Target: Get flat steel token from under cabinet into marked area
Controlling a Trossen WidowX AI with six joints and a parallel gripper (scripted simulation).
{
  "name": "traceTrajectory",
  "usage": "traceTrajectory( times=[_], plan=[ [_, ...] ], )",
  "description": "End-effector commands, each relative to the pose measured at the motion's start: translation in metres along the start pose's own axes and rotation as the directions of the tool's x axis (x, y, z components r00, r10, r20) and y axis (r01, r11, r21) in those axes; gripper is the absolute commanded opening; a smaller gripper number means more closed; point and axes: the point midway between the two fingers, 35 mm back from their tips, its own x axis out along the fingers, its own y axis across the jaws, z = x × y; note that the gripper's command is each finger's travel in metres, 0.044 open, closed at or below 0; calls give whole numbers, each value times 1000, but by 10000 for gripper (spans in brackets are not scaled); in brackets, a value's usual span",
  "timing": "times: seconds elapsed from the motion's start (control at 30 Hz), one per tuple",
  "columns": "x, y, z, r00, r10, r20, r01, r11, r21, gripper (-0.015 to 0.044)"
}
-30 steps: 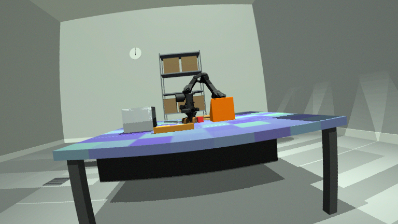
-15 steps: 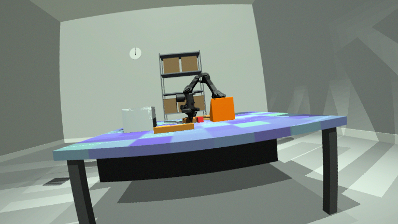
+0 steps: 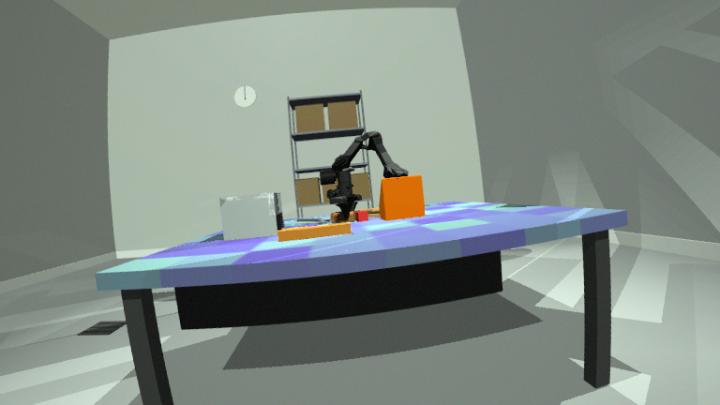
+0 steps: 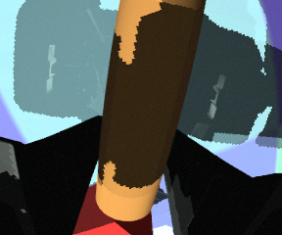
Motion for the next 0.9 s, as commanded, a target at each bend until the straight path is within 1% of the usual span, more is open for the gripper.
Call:
traceTrajectory(
  times=[0.0, 0.87],
  plan=[
    [-1, -4, 2, 1000, 1, 5, -1, 1000, 3, 0],
    [-1, -30, 9, 1000, 0, 5, 0, 1000, 2, 0]
  ],
)
